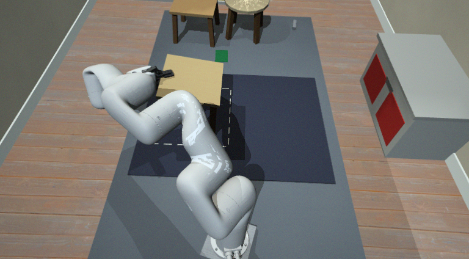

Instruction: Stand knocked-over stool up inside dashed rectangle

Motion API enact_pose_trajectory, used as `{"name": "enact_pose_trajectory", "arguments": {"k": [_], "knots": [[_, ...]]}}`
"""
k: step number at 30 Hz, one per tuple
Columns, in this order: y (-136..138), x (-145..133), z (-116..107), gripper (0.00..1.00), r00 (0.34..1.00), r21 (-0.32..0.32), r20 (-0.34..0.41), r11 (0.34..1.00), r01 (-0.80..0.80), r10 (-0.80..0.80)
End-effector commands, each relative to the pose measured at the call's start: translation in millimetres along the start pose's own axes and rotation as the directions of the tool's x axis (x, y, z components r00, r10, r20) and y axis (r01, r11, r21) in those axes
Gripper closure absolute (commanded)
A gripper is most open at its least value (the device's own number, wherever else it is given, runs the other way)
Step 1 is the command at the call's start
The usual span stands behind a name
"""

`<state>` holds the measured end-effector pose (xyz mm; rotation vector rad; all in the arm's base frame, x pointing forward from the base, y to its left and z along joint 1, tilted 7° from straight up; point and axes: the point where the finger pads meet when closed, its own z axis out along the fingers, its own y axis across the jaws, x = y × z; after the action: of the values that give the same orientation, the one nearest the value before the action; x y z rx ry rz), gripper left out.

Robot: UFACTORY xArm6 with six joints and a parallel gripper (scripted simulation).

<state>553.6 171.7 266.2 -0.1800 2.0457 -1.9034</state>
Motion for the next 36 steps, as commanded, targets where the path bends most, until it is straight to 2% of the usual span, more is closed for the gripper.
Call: {"name": "enact_pose_trajectory", "arguments": {"k": [1, 36], "knots": [[-2.1, -0.8, -0.5, 0.79, 1.0, -0.001, 0.0, 1.0, -0.005, 0.005], [5.7, -4.3, -6.4, 0.79, 1.0, 0.029, 0.0, 0.999, 0.013, -0.013]]}}
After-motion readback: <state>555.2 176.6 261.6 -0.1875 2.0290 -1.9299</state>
